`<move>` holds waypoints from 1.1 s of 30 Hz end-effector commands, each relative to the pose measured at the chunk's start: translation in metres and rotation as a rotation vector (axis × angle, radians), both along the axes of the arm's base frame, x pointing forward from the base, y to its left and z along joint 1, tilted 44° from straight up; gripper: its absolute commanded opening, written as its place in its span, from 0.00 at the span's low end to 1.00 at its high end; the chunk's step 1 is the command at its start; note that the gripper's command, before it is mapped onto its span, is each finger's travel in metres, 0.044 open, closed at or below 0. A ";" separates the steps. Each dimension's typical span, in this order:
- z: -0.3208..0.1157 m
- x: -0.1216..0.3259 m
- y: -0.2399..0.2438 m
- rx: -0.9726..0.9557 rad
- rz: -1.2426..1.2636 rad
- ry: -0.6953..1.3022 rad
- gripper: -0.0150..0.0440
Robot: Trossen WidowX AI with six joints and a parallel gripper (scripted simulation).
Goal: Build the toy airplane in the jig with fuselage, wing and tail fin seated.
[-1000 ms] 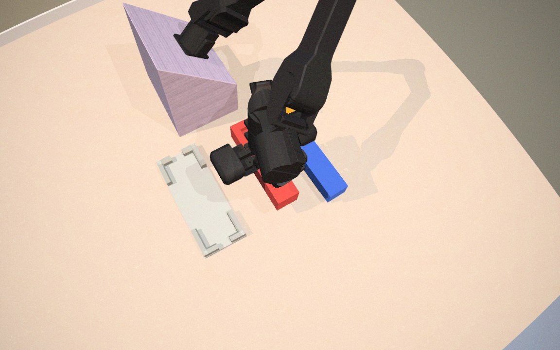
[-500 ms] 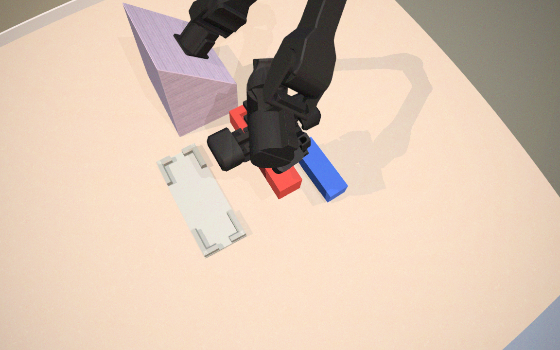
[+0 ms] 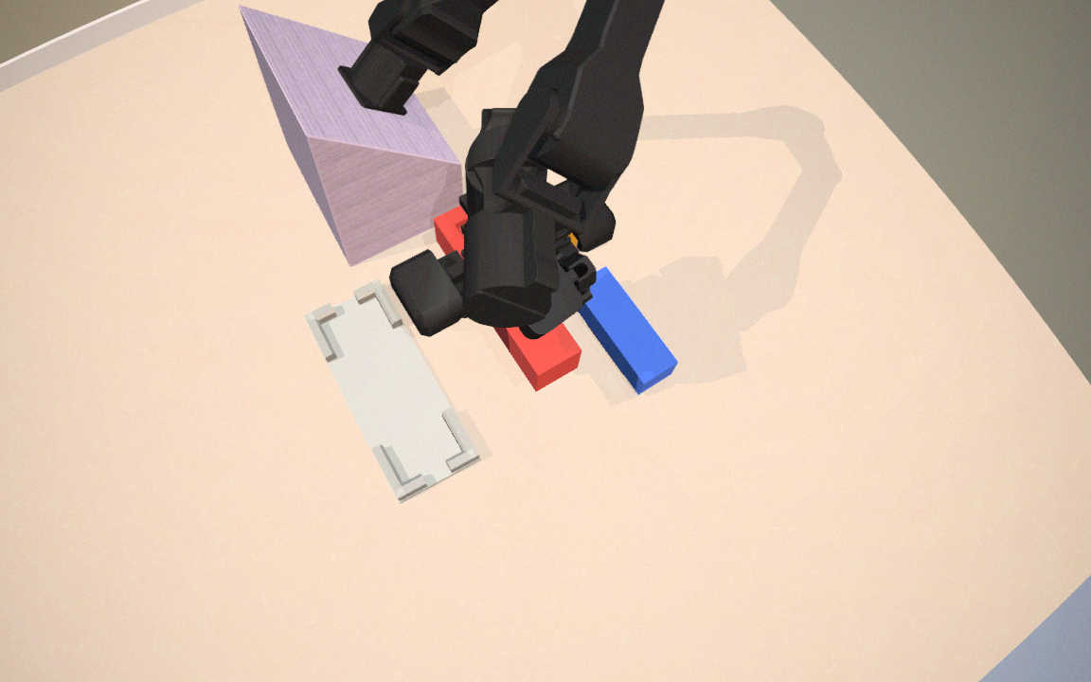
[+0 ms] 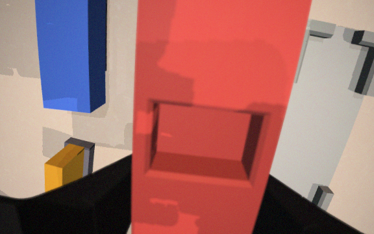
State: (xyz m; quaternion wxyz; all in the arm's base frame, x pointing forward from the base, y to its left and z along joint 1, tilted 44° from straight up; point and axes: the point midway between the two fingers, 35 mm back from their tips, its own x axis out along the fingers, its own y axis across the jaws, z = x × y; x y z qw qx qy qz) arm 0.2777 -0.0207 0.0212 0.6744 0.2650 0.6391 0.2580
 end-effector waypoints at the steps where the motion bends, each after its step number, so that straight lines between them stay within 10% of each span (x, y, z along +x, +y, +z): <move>1: -0.013 0.002 -0.008 -0.005 0.005 -0.004 0.25; 33: -0.111 -0.009 -0.045 -0.012 0.046 -0.044 0.25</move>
